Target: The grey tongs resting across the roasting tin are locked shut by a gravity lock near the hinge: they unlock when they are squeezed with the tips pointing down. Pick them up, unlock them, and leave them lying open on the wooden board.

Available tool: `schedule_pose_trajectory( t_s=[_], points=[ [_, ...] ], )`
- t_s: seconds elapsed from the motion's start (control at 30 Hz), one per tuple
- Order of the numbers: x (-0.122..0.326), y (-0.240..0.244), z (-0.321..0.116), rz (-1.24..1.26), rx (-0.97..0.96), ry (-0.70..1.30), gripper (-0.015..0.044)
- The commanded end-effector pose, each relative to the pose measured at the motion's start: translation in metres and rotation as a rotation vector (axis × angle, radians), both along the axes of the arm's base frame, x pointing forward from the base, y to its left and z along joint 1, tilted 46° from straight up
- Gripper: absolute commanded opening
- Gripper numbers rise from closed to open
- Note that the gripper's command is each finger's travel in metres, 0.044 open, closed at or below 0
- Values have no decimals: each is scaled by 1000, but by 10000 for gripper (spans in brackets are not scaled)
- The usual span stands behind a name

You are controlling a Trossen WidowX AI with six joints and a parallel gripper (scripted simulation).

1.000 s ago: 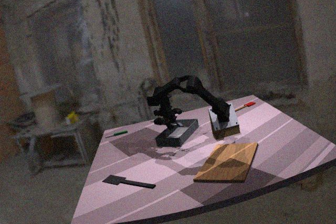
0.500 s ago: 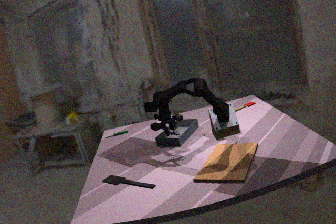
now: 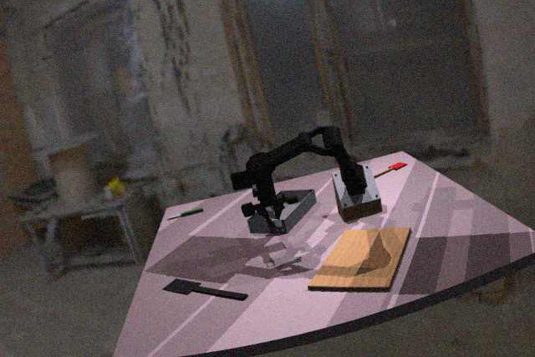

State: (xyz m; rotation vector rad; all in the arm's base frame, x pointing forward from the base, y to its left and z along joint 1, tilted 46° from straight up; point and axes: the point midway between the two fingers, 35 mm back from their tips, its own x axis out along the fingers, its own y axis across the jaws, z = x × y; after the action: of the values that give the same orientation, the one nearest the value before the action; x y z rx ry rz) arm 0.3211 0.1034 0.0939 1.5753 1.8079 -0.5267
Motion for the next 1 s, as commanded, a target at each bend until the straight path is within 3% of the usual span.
schedule_pose_trajectory(
  t_s=[0.0,0.4,0.97],
  points=[
    [-7,13,12,-54,10,55,-150],
    [-16,33,29,-82,21,94,-150],
    [-37,67,51,457,10,-411,-150]
  ],
)
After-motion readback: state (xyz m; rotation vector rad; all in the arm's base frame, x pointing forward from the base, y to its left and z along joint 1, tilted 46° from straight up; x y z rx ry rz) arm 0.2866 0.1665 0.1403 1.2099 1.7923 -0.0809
